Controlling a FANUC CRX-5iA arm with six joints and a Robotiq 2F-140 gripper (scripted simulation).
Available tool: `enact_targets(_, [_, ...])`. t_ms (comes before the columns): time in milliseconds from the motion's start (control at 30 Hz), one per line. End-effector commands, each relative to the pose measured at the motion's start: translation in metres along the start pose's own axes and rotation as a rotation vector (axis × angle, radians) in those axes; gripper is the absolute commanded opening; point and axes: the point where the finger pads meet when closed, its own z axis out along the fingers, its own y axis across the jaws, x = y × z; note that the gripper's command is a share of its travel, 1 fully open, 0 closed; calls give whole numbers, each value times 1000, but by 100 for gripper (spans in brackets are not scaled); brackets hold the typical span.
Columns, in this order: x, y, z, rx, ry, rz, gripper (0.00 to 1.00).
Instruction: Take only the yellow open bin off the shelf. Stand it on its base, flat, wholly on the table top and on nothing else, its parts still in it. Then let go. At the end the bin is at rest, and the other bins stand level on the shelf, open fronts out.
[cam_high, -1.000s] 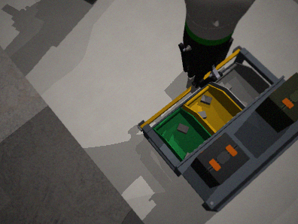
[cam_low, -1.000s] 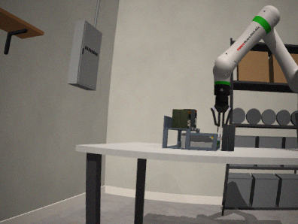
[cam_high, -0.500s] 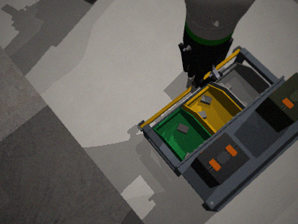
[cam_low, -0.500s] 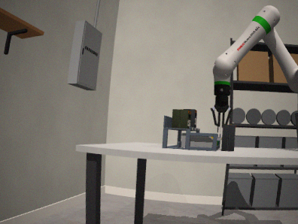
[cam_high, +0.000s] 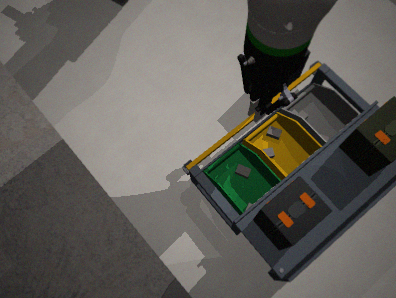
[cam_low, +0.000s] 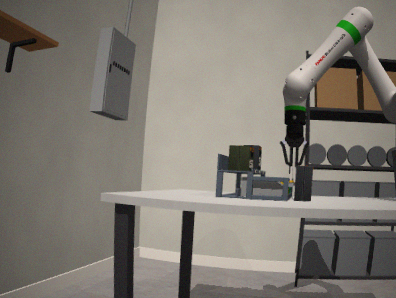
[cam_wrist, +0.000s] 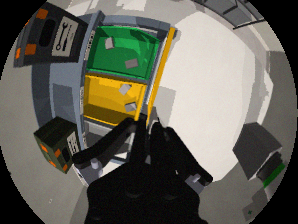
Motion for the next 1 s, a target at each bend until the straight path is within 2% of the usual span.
enact_targets(0, [0, 0, 0, 0, 0, 0, 0])
enact_targets(233, [0, 0, 0, 0, 0, 0, 0])
enact_targets(400, [0, 0, -15, 0, 0, 0, 0])
enact_targets(800, [0, 0, -15, 0, 0, 0, 0])
enact_targets(967, [0, 0, -70, 0, 0, 0, 0])
